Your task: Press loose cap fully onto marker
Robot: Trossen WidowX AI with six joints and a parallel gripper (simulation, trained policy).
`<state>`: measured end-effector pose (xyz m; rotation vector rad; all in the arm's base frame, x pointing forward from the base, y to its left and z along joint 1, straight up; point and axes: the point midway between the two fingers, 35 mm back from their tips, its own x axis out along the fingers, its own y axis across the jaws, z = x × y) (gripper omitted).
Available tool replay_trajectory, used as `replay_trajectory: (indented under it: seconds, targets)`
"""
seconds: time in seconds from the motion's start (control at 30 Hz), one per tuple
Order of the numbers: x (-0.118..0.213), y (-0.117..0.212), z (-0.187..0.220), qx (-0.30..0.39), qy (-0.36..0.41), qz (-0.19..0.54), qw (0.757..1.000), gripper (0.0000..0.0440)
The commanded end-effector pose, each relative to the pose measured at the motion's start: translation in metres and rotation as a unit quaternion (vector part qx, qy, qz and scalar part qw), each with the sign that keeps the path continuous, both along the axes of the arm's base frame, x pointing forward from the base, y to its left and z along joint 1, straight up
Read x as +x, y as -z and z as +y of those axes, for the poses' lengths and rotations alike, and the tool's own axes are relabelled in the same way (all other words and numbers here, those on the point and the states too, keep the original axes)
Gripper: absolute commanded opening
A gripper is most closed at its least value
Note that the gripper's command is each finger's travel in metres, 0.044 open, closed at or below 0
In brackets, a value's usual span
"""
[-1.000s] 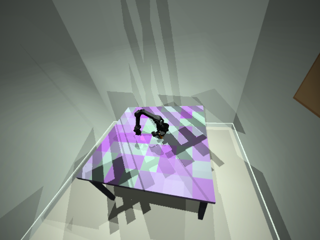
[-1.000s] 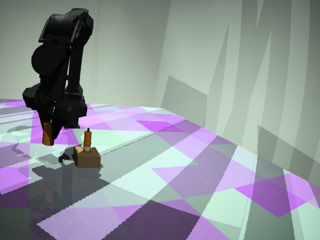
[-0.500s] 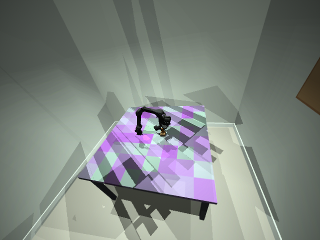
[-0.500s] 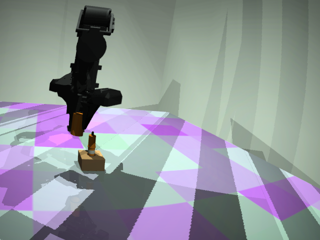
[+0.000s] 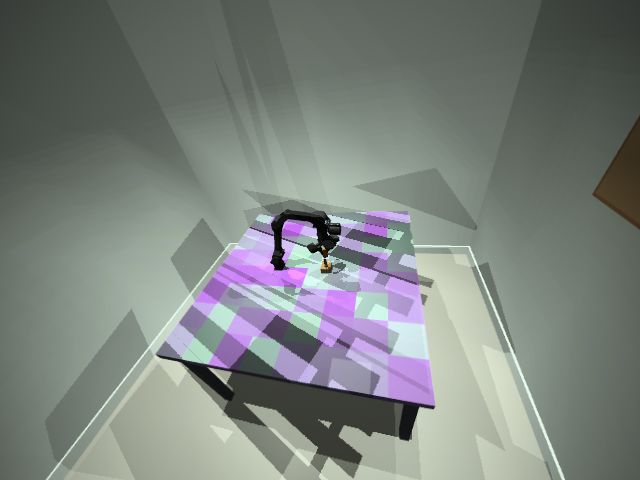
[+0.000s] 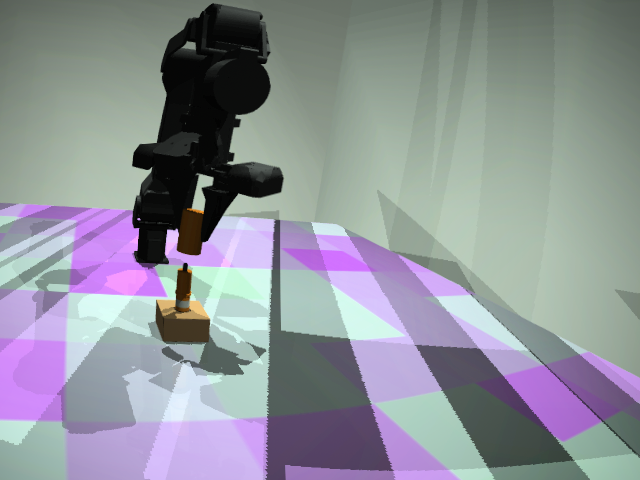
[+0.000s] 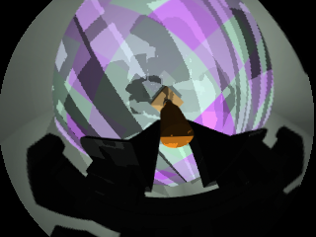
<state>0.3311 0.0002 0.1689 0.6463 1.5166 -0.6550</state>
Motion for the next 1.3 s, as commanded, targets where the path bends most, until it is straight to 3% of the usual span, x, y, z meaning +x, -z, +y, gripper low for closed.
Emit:
replay_trajectory:
  seconds: [0.0,0.87,1.03,1.27]
  targets:
    - [-0.004,0.003,0.003,0.002,0.001,0.009,1.000,0.0005]
    - [-0.011,0.068,-0.002,0.009,-0.029,0.050,0.998,0.0001]
    - [-0.013,0.078,-0.004,0.003,-0.033,0.058,0.998,0.0133]
    - [-0.018,0.082,-0.005,0.004,-0.040,0.066,0.997,0.0162]
